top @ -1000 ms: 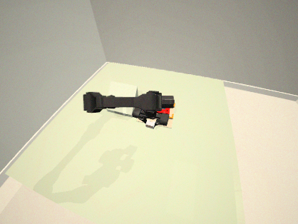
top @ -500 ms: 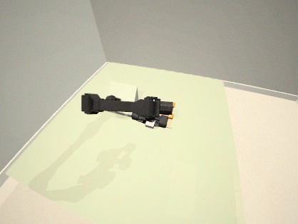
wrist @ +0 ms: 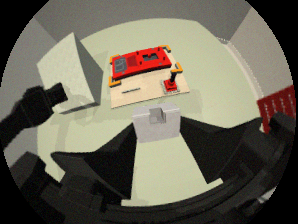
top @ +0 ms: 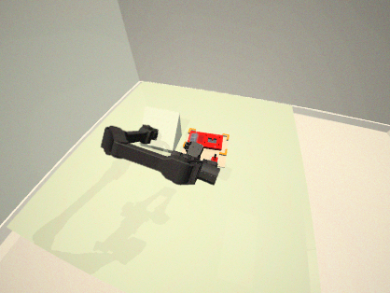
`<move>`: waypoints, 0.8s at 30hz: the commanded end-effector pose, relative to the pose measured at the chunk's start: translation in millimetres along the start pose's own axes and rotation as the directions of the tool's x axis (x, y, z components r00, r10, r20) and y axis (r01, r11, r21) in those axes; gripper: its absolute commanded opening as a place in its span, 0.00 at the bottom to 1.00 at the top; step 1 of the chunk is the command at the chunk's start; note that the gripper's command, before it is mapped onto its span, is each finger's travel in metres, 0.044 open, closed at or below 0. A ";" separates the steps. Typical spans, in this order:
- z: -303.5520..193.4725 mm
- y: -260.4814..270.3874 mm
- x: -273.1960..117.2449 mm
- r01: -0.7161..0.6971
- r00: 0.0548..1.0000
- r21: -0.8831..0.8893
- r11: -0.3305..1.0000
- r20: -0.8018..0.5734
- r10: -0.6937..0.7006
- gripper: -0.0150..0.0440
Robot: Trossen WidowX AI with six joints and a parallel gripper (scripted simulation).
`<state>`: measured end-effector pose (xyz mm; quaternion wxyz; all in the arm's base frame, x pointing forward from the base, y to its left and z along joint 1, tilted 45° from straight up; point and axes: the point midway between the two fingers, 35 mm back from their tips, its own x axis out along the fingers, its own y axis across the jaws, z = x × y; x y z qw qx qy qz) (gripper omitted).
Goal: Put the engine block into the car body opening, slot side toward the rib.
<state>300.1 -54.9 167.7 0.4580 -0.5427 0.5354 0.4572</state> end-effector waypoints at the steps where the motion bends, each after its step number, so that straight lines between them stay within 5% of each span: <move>1: -3.7 -1.8 -2.2 0.012 0.992 -0.004 1.000 0.127 -0.011 0.25; 6: -9.3 -2.8 -4.8 0.034 0.962 -0.002 0.999 0.270 -0.032 0.25; 24: -30.7 -1.1 19.9 0.036 0.928 -0.001 0.999 0.371 -0.032 0.25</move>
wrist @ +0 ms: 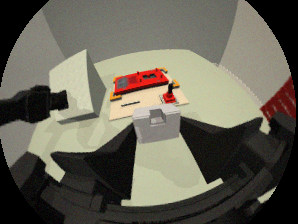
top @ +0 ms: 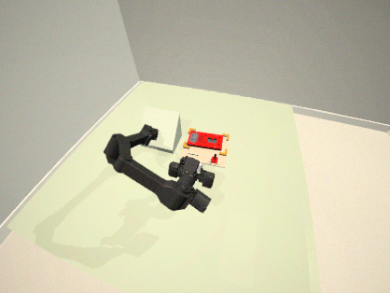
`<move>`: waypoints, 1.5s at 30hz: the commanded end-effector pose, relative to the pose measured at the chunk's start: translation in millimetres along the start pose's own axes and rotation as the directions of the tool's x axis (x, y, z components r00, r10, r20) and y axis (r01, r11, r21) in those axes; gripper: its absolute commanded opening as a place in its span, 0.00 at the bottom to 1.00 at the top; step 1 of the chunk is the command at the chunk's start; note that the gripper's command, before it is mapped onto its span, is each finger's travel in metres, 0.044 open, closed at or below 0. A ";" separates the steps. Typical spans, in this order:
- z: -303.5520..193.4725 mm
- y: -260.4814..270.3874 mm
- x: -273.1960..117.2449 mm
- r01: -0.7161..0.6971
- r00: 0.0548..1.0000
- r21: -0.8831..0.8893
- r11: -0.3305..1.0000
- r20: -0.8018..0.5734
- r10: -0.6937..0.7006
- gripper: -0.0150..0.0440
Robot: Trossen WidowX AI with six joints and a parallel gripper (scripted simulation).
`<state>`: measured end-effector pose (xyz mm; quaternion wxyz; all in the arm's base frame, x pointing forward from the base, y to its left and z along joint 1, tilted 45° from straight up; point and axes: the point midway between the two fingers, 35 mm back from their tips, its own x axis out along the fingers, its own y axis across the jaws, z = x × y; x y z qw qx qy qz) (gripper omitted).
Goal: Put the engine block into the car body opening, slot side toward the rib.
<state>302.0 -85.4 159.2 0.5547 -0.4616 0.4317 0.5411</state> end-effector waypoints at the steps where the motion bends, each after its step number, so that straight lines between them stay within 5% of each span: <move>1: -6.2 0.8 6.7 -0.003 1.000 -0.002 1.000 0.014 0.003 0.25; 45: -69.1 0.9 47.2 -0.004 1.000 -0.002 1.000 0.011 0.004 0.25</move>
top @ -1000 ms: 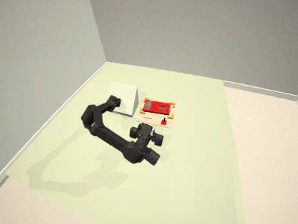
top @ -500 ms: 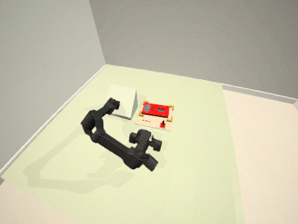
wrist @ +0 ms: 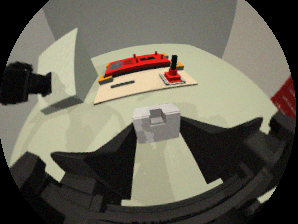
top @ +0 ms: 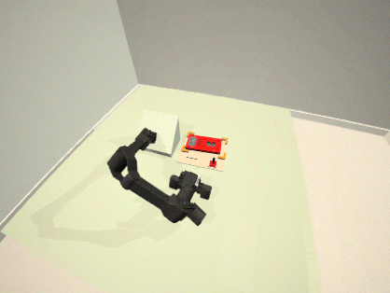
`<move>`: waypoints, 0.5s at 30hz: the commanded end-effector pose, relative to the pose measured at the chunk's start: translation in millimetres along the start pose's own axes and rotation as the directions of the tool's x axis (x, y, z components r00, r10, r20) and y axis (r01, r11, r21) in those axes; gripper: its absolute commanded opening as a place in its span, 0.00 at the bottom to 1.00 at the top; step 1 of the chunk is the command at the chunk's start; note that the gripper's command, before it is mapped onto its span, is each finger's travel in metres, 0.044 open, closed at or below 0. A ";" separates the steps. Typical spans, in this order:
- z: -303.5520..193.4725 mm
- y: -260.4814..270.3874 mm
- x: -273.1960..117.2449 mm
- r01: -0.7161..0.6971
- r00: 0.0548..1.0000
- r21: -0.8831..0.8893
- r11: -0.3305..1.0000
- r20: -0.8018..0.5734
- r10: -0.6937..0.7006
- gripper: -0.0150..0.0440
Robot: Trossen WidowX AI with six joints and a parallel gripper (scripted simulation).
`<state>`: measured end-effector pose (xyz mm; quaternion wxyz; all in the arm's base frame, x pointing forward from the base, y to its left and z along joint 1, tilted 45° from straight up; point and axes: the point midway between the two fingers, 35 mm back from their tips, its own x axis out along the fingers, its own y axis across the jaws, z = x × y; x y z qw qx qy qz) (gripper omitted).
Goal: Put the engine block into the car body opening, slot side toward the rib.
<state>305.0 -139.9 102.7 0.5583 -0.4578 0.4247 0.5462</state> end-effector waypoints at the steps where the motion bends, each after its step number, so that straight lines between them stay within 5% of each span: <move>1: -1.5 0.2 1.1 -0.005 1.000 0.003 1.000 -0.009 0.005 0.25; 15: -3.1 -0.1 2.0 -0.005 1.000 0.003 1.000 -0.009 0.005 0.25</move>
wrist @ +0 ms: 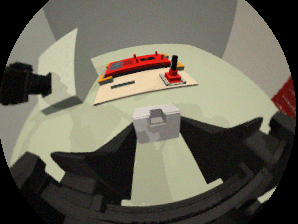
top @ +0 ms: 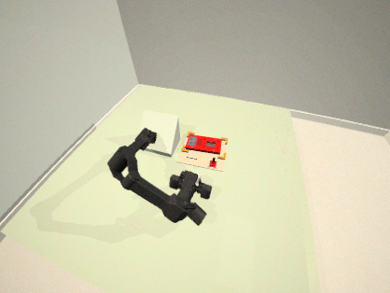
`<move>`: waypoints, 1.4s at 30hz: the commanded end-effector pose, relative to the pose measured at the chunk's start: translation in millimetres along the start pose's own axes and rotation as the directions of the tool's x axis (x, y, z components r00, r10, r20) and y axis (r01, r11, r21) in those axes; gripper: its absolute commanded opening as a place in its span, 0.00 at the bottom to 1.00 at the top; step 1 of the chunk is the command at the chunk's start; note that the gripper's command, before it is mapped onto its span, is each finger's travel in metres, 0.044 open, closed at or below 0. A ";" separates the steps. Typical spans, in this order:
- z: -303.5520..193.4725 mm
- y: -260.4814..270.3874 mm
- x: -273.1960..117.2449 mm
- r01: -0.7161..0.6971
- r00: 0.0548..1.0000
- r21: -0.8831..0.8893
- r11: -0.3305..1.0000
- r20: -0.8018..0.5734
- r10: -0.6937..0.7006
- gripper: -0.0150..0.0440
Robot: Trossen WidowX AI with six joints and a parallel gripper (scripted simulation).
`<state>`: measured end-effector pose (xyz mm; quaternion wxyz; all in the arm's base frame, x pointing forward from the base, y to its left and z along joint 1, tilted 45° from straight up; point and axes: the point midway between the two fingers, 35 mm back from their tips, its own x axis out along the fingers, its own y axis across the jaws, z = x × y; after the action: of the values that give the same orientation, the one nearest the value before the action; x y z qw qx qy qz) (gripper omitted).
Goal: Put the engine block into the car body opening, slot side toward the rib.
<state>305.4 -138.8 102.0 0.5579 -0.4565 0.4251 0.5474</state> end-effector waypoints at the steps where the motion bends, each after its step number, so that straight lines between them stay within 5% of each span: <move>1: -4.0 0.2 1.0 -0.002 1.000 0.002 1.000 -0.010 0.002 0.25; 22: -4.0 0.2 1.0 -0.002 1.000 0.002 1.000 -0.010 0.002 0.25; 38: -0.1 0.0 0.2 0.000 1.000 0.000 1.000 0.000 0.000 0.97; 42: -0.1 0.0 0.2 0.000 1.000 0.000 1.000 0.000 0.000 1.00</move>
<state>305.3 -138.7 101.7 0.5581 -0.4559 0.4250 0.5477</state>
